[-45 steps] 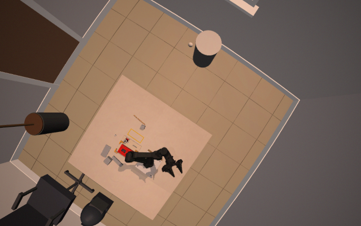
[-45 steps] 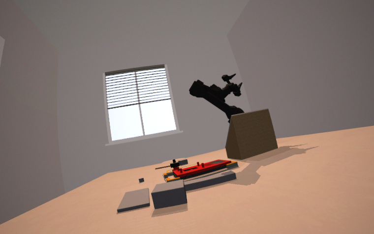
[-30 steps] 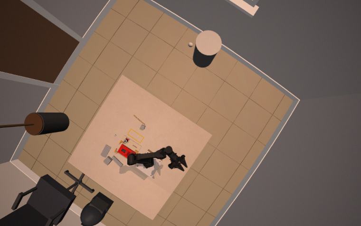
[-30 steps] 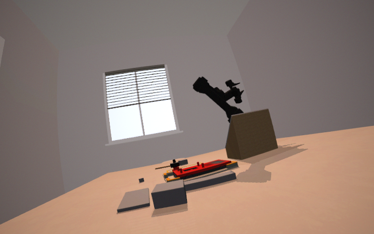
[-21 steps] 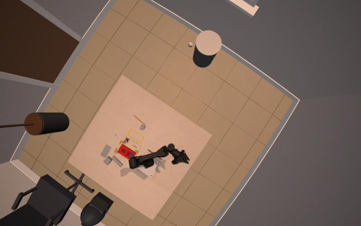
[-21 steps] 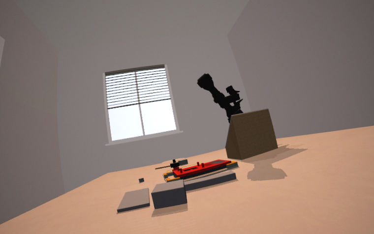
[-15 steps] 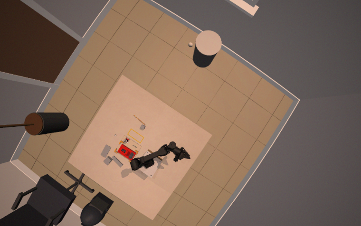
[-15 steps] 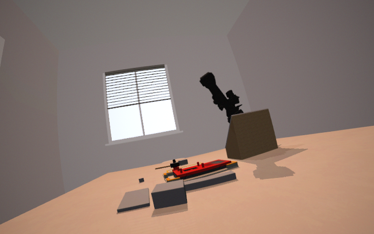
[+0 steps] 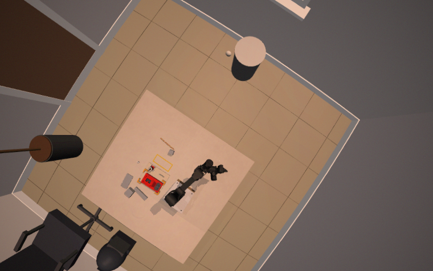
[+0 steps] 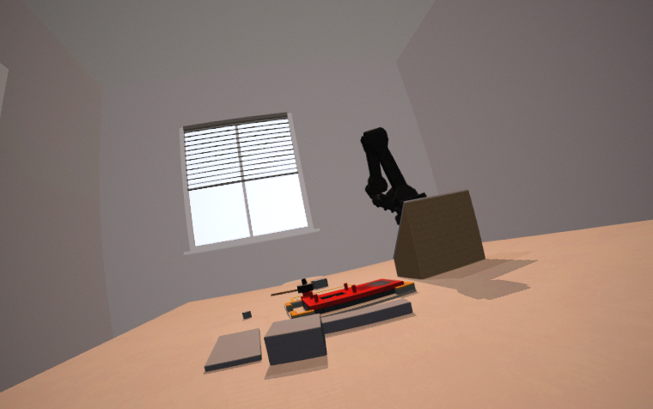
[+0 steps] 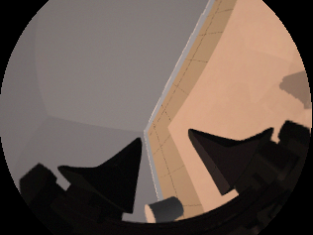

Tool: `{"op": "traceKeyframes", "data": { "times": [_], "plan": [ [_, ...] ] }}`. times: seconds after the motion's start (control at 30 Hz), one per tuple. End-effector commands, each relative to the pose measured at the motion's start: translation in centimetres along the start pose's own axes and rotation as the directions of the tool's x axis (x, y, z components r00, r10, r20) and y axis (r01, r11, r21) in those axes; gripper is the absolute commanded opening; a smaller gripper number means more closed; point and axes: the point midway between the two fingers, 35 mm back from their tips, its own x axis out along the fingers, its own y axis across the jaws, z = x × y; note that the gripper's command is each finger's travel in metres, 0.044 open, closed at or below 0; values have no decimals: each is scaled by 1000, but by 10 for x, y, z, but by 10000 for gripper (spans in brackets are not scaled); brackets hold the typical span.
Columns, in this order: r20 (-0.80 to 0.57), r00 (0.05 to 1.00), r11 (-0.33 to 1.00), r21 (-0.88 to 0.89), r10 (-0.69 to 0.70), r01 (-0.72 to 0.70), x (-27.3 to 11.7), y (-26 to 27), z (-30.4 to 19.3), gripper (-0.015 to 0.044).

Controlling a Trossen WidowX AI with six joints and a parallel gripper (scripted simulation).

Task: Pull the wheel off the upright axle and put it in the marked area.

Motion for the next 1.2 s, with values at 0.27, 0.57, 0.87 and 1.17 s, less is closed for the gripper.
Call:
{"op": "traceKeyframes", "data": {
  "times": [0.27,0.57,0.87,1.17],
  "plan": [
    [-257,940,907,-407,-224,105,-42,-66,-96,300],
    [-400,830,730,-683,-388,12,-102,-119,-152,300],
    [-480,695,476,-851,-536,-221,-181,-173,-186,300],
    [-506,555,192,-828,-660,-527,-270,-221,-196,300]
  ]
}}
